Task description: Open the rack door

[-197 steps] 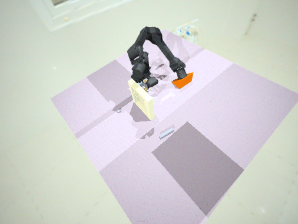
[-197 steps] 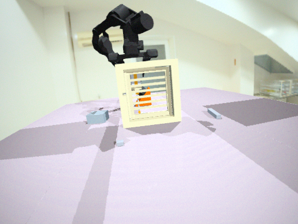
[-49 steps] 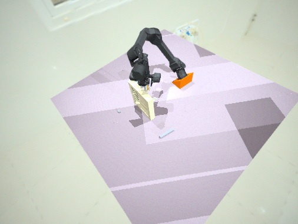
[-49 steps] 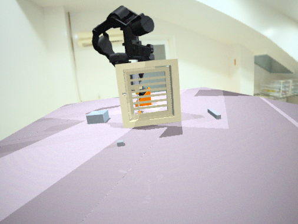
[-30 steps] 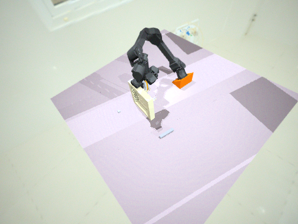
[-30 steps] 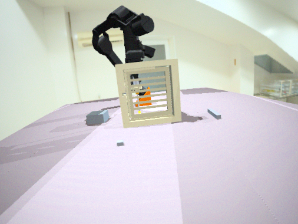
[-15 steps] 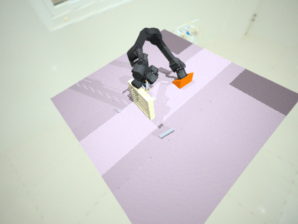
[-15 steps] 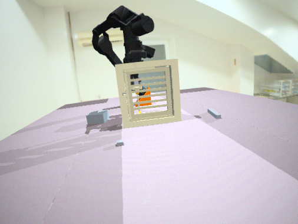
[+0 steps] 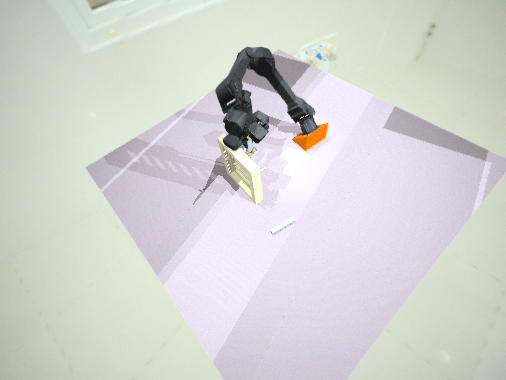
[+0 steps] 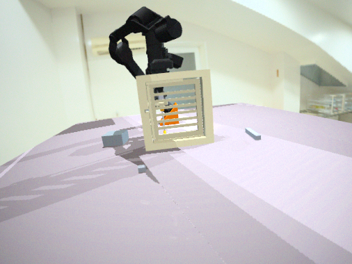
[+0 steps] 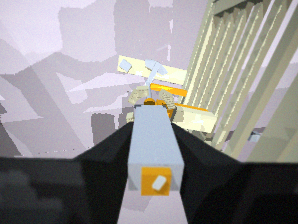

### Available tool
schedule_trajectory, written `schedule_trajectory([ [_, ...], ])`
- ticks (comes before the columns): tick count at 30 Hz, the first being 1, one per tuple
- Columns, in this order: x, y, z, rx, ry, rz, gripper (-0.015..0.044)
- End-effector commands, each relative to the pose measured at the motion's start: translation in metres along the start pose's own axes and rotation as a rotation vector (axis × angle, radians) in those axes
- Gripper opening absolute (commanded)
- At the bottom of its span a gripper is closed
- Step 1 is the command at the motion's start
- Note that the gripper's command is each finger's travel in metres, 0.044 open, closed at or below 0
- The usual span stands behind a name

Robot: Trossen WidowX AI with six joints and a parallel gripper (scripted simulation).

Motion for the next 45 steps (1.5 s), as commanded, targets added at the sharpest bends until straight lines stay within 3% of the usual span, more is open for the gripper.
schedule_trajectory([
  [1, 0.000, 0.001, 0.001, 0.041, -0.002, 0.001, 0.0019],
  [45, 0.000, 0.036, 0.050, 0.814, -0.003, 0.003, 0.0019],
])
Point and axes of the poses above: the point midway between the two fingers, 35 mm back from their tips, its own x axis out along the fingers, its own y axis across the jaws, z = x × y, the point moved 9 cm from there along -x, back along the fingers, and after that the axes turned 6 degrees about -x, right-handed, at the moved point
